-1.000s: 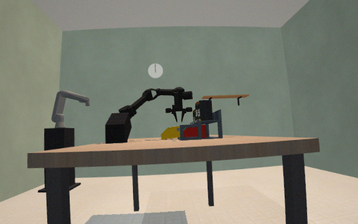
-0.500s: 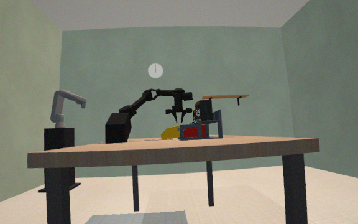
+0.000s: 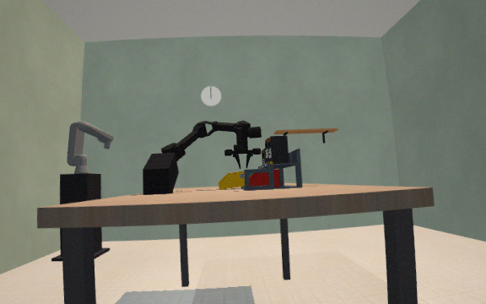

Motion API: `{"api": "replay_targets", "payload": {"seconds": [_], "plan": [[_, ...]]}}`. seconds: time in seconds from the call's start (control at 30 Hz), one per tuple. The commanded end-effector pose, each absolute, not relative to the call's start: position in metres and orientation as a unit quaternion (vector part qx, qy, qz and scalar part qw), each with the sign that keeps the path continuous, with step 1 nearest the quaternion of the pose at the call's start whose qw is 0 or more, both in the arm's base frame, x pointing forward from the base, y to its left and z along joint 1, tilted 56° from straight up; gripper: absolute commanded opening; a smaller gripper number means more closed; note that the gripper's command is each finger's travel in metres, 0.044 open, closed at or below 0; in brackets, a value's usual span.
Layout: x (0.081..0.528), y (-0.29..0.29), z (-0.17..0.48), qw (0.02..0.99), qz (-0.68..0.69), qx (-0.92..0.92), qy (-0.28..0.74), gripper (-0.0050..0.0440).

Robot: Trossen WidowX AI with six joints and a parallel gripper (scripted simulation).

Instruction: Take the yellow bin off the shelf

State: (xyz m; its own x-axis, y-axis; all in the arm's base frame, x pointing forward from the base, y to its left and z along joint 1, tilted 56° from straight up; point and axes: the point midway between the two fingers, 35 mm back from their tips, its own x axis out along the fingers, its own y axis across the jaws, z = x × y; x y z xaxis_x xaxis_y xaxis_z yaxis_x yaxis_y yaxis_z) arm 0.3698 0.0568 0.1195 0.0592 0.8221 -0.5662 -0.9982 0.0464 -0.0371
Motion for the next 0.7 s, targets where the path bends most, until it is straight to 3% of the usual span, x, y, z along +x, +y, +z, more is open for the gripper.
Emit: {"api": "replay_targets", "payload": {"seconds": [0.0, 0.67], "plan": [[0.371, 0.061, 0.122, 0.696, 0.654, -0.223, 0.198, 0.0150], [0.371, 0.072, 0.115, 0.696, 0.654, -0.222, 0.197, 0.0150]]}}
